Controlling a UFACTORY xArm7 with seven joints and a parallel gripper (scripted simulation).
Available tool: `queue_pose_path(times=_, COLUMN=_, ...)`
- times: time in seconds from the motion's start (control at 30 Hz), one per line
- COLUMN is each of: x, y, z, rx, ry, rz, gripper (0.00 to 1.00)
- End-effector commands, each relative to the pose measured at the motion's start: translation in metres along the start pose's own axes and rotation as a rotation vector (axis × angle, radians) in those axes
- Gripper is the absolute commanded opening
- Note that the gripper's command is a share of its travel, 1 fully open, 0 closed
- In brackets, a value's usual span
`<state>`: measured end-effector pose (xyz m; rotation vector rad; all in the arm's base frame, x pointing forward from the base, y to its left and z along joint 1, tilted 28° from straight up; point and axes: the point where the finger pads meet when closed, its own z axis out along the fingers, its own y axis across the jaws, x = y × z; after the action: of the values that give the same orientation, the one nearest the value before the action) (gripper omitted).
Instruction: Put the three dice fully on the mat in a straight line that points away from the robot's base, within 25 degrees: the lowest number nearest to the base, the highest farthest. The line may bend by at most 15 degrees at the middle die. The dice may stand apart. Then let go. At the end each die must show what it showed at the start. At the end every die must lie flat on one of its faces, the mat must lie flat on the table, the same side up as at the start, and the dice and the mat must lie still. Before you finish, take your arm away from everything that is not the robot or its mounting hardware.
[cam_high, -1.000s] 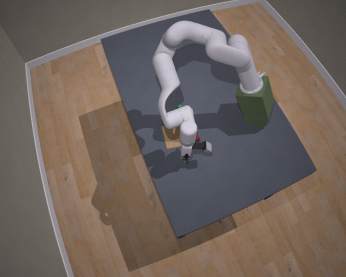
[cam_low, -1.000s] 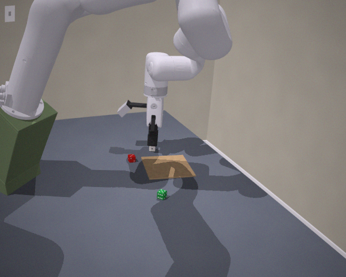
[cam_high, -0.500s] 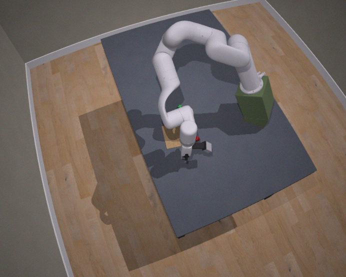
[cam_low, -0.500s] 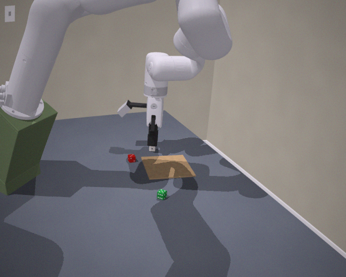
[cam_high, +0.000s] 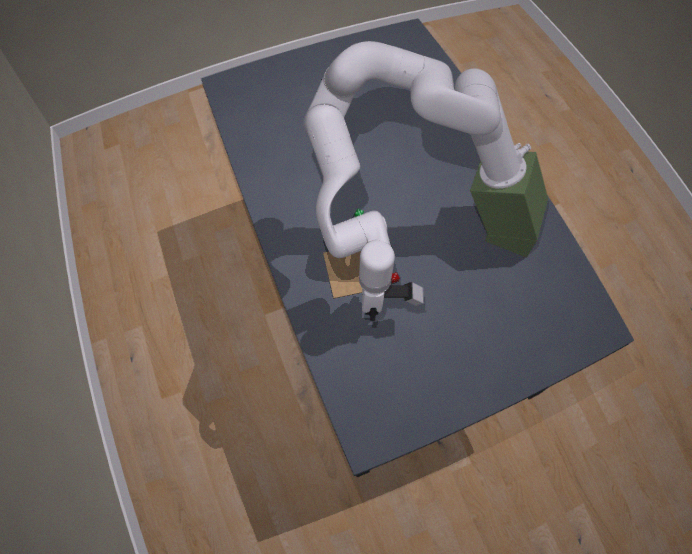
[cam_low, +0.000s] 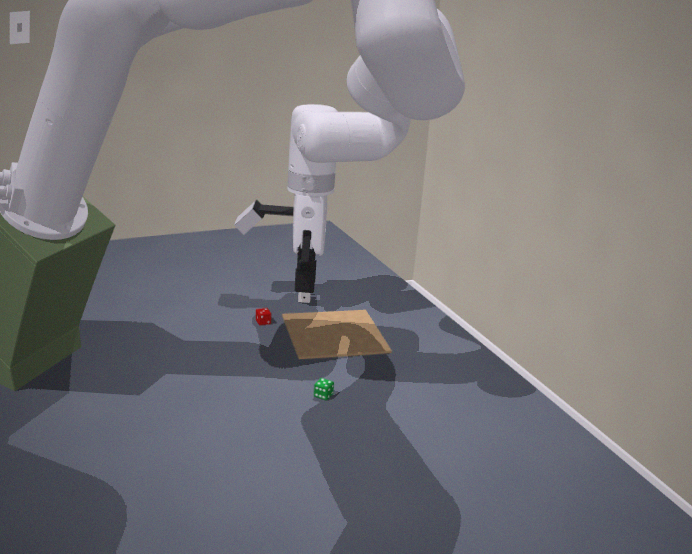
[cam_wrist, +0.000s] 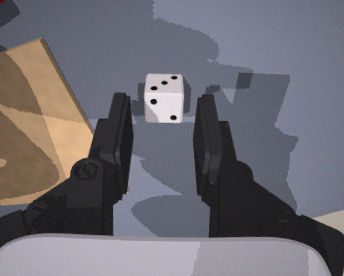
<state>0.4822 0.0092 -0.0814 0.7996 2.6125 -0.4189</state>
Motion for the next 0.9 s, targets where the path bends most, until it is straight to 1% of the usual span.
queue_pose_path(times=0.0, x=0.000, y=0.002, z=-0.001, rx=-0.003, ry=-0.002, rz=-0.001, gripper=0.36)
queue_pose_path(times=0.33, x=0.000, y=0.002, z=0.001, rx=-0.003, ry=-0.002, rz=-0.001, gripper=0.36)
queue_pose_path(times=0.77, x=0.000, y=0.002, z=0.018, rx=-0.003, ry=-0.002, rz=-0.001, gripper=0.36)
queue_pose_path(times=0.87, x=0.000, y=0.002, z=0.019, rx=-0.003, ry=-0.002, rz=-0.001, gripper=0.36)
